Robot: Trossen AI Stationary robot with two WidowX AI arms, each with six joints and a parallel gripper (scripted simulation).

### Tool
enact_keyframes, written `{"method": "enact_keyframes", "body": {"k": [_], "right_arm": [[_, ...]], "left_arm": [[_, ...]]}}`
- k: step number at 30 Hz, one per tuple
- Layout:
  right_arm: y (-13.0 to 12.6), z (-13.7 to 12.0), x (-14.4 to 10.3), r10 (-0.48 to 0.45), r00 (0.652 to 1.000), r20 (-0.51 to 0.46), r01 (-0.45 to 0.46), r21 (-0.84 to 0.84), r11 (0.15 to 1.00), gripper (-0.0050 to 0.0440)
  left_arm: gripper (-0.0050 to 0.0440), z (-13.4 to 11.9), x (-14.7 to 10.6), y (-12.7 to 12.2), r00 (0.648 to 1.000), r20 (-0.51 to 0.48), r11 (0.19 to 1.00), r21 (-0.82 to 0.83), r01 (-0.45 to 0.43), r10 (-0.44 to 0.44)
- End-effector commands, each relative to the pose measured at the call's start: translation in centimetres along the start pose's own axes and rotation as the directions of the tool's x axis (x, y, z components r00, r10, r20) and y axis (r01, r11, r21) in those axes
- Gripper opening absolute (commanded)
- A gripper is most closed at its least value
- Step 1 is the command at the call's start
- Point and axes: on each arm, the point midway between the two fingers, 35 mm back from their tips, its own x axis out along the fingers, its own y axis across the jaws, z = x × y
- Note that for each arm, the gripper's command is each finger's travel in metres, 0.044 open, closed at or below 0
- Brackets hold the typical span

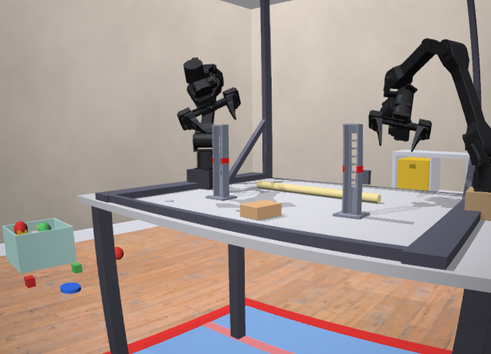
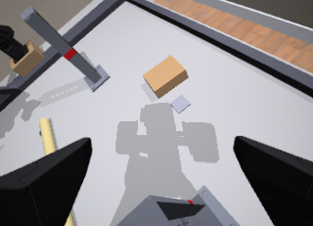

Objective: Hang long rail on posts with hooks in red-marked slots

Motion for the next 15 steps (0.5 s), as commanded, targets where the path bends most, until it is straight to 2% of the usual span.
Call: {"method": "enact_keyframes", "body": {"k": [1, 7, 9, 12, 15], "right_arm": [[1.2, 0.6, 1.1, -0.047, 0.998, -0.047, 0.039, -0.146, 0.989, 0.044], [3.3, 0.5, 2.8, -0.109, 0.991, -0.078, 0.066, -0.427, 0.902, 0.044], [3.3, 0.5, 2.8, -0.109, 0.991, -0.078, 0.066, -0.427, 0.902, 0.044], [4.6, 0.5, 3.5, -0.136, 0.988, -0.078, 0.069, -0.559, 0.826, 0.044], [7.0, 0.6, 4.3, -0.124, 0.99, -0.065, 0.053, -0.649, 0.759, 0.044]], "left_arm": [[0.044, -2.4, 2.9, 1.9, 0.988, -0.145, 0.994, 0.105, -0.035, 0.05], [0.044, -5.3, 5.9, 4.1, 0.951, -0.279, 0.973, 0.219, -0.07, 0.132], [0.044, -5.3, 5.9, 4.1, 0.951, -0.279, 0.973, 0.219, -0.07, 0.132], [0.044, -6.3, 7.0, 4.7, 0.934, -0.321, 0.963, 0.257, -0.075, 0.158], [0.044, -7.2, 7.5, 5.3, 0.921, -0.345, 0.957, 0.276, -0.087, 0.183]]}}
